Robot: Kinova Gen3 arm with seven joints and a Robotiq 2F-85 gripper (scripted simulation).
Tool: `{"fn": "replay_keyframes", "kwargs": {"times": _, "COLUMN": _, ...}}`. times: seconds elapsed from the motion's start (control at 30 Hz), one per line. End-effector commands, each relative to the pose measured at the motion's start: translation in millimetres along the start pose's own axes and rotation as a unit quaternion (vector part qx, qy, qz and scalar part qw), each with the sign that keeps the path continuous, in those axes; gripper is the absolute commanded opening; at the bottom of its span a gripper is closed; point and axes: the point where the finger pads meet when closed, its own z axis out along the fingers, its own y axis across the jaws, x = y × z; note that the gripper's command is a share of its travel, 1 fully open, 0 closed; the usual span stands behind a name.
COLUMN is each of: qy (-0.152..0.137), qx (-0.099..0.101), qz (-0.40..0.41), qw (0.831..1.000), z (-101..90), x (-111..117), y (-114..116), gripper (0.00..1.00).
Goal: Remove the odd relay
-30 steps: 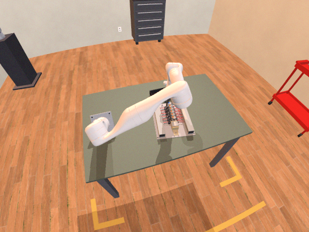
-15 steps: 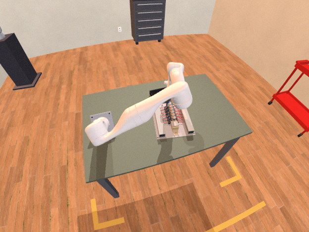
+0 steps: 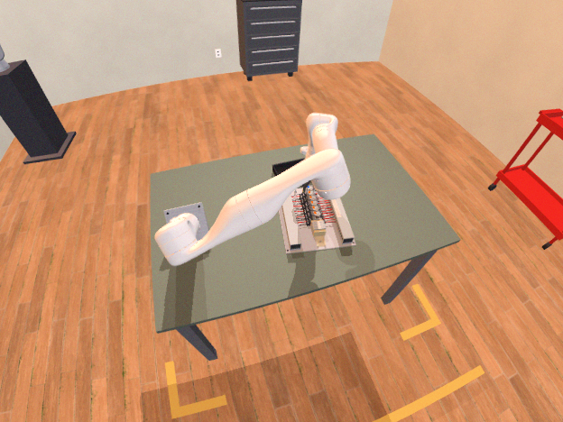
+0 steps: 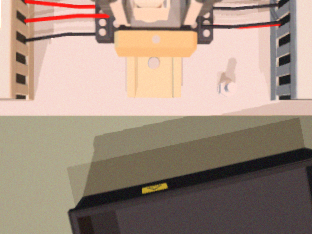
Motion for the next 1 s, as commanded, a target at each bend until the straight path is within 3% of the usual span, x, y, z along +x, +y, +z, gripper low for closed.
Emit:
{"fn": "replay_keyframes", "kwargs": {"times": 0.0, "qy": 0.001, "qx": 0.001, "qz": 0.0, "qw": 1.0, "z": -1.3, "x": 0.4, "y": 0.4, "gripper": 0.0}}
{"fn": "replay_keyframes", "kwargs": {"times": 0.97, "qy": 0.001, "qx": 0.024, "qz": 0.0, "qw": 1.0, "z": -1.5, "x": 0.4, "y": 1.7, "gripper": 0.0}}
